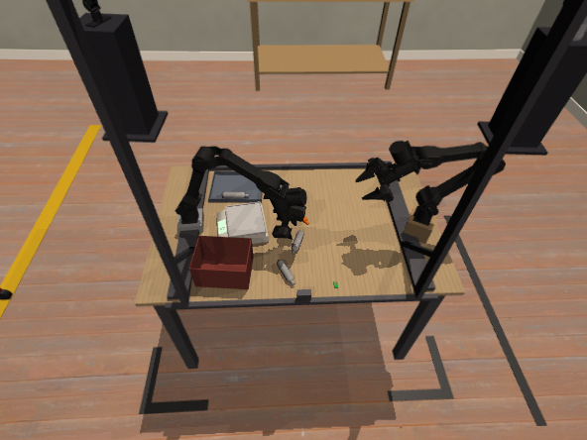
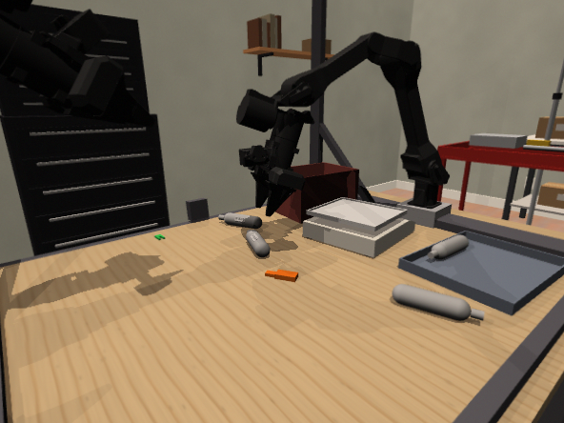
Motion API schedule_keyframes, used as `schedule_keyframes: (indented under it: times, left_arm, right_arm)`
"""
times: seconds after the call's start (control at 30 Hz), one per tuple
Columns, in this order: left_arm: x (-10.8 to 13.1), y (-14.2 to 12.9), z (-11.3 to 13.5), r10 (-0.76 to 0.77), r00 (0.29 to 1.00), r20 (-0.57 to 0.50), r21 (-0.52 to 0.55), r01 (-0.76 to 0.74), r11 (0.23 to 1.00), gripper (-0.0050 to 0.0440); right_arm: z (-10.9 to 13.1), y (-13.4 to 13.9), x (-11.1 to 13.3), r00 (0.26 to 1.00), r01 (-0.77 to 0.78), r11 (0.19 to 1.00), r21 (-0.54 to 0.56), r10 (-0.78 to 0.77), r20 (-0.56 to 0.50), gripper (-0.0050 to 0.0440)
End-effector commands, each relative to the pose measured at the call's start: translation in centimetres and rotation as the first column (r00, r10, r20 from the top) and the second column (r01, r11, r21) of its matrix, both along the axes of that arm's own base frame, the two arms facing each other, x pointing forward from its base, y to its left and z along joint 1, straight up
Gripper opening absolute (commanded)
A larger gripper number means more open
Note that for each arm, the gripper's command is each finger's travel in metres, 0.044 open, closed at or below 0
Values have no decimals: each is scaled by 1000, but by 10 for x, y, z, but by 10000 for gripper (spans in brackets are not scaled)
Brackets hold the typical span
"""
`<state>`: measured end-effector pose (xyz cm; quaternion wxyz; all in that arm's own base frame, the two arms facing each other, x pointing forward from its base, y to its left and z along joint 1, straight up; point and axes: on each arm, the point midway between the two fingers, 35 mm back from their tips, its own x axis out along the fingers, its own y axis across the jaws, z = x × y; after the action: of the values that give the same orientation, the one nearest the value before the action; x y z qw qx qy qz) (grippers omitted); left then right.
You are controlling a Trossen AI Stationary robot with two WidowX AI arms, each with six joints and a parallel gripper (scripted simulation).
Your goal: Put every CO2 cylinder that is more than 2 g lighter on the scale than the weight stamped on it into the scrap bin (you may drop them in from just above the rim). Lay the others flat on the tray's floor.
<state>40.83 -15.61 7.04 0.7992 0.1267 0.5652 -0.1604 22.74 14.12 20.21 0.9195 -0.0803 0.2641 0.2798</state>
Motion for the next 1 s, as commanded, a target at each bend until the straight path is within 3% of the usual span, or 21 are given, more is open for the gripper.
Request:
schedule_keyframes:
  times: [0.0, 0.07, 0.17, 0.33, 0.57, 0.63, 0.83, 0.97]
  left_arm:
    - [8, -7, 5, -135, 991, 4, 46, 134, 990, 255]
    - [8, -7, 5, -135, 991, 4, 46, 134, 990, 255]
    - [12, -10, 1, -322, 946, -31, 110, 324, 940, 255]
    - [16, -16, -4, -570, 815, -98, 173, 578, 797, 255]
    - [20, -22, -11, -817, 544, -195, 196, 837, 511, 255]
    - [20, -22, -11, -817, 544, -195, 196, 837, 511, 255]
    - [21, -27, -18, -931, 255, -263, 174, 961, 214, 255]
    - [22, -29, -21, -952, 116, -285, 153, 985, 74, 255]
  right_arm:
    - [6, 0, 0, 1000, 1, 1000, 8, -1, 14, 440]
    - [6, 0, 0, 1000, 1, 1000, 8, -1, 14, 440]
    - [6, 0, 0, 1000, 1, 1000, 8, -1, 14, 440]
    - [6, 0, 0, 1000, 1, 1000, 8, -1, 14, 440]
    - [6, 0, 0, 1000, 1, 1000, 8, -1, 14, 440]
    - [6, 0, 0, 1000, 1, 1000, 8, -1, 14, 440]
    - [6, 0, 0, 1000, 1, 1000, 8, -1, 14, 440]
    - [6, 0, 0, 1000, 1, 1000, 8, -1, 14, 440]
